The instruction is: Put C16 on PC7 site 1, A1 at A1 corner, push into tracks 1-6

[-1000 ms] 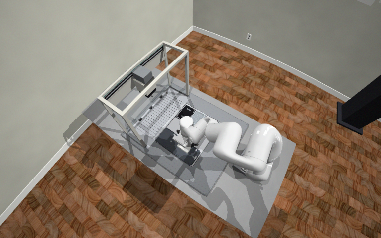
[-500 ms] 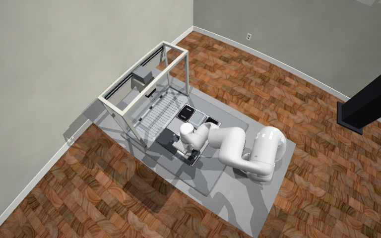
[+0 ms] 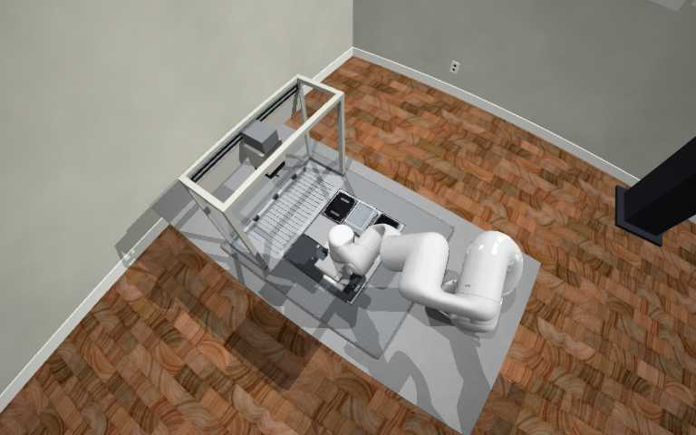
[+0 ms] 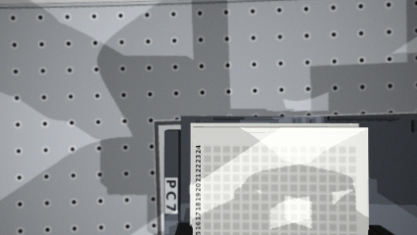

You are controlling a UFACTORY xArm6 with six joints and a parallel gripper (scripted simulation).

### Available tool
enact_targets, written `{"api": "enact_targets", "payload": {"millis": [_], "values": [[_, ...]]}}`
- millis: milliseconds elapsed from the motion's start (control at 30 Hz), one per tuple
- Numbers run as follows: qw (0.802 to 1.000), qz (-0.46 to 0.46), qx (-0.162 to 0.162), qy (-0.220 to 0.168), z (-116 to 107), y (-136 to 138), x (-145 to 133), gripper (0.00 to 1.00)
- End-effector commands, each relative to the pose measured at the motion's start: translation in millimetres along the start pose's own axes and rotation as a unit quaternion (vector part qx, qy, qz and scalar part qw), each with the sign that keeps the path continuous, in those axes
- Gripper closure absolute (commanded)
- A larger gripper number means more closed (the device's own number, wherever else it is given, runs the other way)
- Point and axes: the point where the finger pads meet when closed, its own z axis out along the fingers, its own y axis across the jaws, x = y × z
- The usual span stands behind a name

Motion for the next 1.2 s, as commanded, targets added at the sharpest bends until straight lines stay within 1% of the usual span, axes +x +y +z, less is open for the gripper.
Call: {"api": "enact_targets", "payload": {"millis": [0,1167], "values": [[1.0,0.0,-0.002,0.0,4,1,1,1.0],[1.0,0.0,-0.002,0.0,55,1,1,1.0]]}}
